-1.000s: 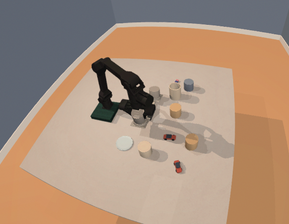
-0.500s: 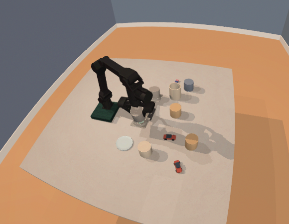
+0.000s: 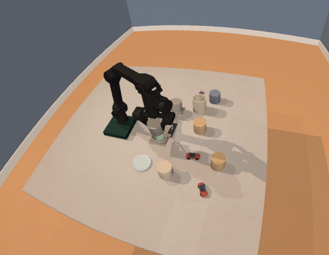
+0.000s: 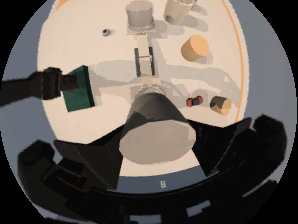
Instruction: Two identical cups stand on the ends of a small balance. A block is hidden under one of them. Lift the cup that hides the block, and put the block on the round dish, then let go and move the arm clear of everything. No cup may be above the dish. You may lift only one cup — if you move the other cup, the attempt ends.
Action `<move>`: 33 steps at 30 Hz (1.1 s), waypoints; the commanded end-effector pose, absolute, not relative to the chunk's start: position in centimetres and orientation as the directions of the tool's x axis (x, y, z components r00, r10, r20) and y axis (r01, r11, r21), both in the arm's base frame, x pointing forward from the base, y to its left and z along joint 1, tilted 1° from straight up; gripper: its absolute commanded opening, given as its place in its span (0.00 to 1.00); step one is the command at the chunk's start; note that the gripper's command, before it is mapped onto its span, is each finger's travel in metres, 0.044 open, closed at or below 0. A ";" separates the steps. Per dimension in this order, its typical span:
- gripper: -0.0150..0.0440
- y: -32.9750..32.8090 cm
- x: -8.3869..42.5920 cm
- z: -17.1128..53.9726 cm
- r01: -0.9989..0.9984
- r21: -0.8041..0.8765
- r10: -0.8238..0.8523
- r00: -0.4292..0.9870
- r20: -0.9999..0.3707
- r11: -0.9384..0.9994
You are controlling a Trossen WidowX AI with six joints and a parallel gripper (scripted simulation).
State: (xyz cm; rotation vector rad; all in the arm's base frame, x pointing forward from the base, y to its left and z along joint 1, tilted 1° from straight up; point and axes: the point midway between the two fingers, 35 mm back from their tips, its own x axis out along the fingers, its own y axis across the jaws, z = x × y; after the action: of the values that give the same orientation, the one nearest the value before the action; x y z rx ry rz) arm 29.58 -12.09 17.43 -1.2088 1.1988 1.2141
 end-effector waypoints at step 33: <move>0.25 -12.0 29.4 18.3 -1.000 -0.003 0.008 0.003 -1.000 -0.005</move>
State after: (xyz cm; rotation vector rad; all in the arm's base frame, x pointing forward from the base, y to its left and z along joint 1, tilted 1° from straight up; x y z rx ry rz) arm 29.36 -12.00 18.34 -1.2082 1.1990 1.2147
